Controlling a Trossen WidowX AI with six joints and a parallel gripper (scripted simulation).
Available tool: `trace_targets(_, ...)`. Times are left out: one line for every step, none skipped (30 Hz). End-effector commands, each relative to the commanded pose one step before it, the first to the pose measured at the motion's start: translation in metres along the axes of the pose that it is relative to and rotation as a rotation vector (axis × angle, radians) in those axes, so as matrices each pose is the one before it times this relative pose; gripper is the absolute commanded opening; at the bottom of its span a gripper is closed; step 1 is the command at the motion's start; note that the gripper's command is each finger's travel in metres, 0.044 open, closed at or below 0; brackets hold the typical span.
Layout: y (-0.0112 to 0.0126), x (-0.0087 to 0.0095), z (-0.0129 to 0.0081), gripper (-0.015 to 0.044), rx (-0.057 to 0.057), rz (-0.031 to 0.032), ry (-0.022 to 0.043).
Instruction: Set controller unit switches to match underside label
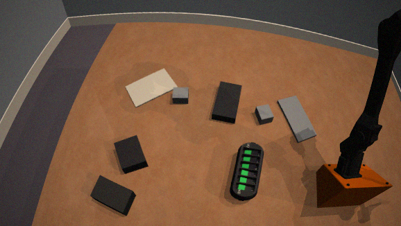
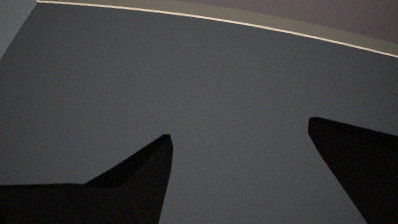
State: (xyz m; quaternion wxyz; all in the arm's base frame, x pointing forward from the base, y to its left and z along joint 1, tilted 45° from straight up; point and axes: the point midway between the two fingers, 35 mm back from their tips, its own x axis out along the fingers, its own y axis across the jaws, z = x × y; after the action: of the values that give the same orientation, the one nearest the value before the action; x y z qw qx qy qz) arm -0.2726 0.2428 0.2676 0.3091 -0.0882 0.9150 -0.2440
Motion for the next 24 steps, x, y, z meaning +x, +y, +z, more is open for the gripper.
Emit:
trace_targets(0.0, 0.0, 0.0, 0.0374, 0.0, 0.0, 0.0)
trace_targets(0.0, 0.0, 0.0, 0.0347, 0.0, 0.0, 0.0)
trace_targets(0.0, 0.0, 0.0, 0.0321, 0.0, 0.0, 0.0)
trace_targets(0.00104, -0.00071, 0.00068, 0.0295, -0.0002, 0.00424, -0.00037)
trace_targets(0.00311, -0.00212, 0.00206, 0.0269, -0.0005, 0.01271, -0.00118)
trace_targets(0.00516, -0.00351, 0.0035, 0.0242, -0.0007, 0.02111, -0.00217)
trace_targets(0.00718, -0.00484, 0.00506, 0.0216, -0.0006, 0.02942, -0.00347)
trace_targets(0.00916, -0.00609, 0.00677, 0.019, -0.0003, 0.03756, -0.00521)
trace_targets(0.01103, -0.00718, 0.00865, 0.0164, 0.0004, 0.04532, -0.00748)
trace_targets(0.01194, -0.00753, 0.00998, 0.0137, 0.0013, 0.04909, -0.00963)
trace_targets(0.01175, -0.00714, 0.01049, 0.0111, 0.0023, 0.04837, -0.01113)
trace_targets(0.01075, -0.00626, 0.01021, 0.0085, 0.0029, 0.04429, -0.01169)
trace_targets(0.0104, -0.00568, 0.01032, 0.0059, 0.0099, 0.0416, -0.01265)
trace_targets(0.01154, -0.00602, 0.01202, 0.0032, 0.0143, 0.04573, -0.01541)
trace_targets(0.01169, -0.00579, 0.0128, 0.0006, 0.0157, 0.04627, -0.01708)
trace_targets(0.01144, -0.00534, 0.01319, 0.0, 0.0165, 0.04528, -0.01827)
trace_targets(0.01118, -0.00488, 0.01356, 0.0, 0.0173, 0.04425, -0.01946)
trace_targets(0.01089, -0.00443, 0.01391, 0.0, 0.0181, 0.04317, -0.02065)
trace_targets(0.01058, -0.00397, 0.01424, 0.0, 0.0188, 0.04205, -0.02183)
trace_targets(0.01024, -0.00351, 0.01455, 0.0, 0.0196, 0.04088, -0.023)
trace_targets(0.00989, -0.00305, 0.01485, 0.0, 0.0202, 0.03968, -0.02416)
trace_targets(0.00952, -0.0026, 0.01512, 0.0, 0.0208, 0.03843, -0.02531)
trace_targets(0.00913, -0.00214, 0.01536, 0.0, 0.0214, 0.03714, -0.02644)
trace_targets(0.00894, -0.00174, 0.01601, 0.0, 0.0226, 0.03675, -0.02831)
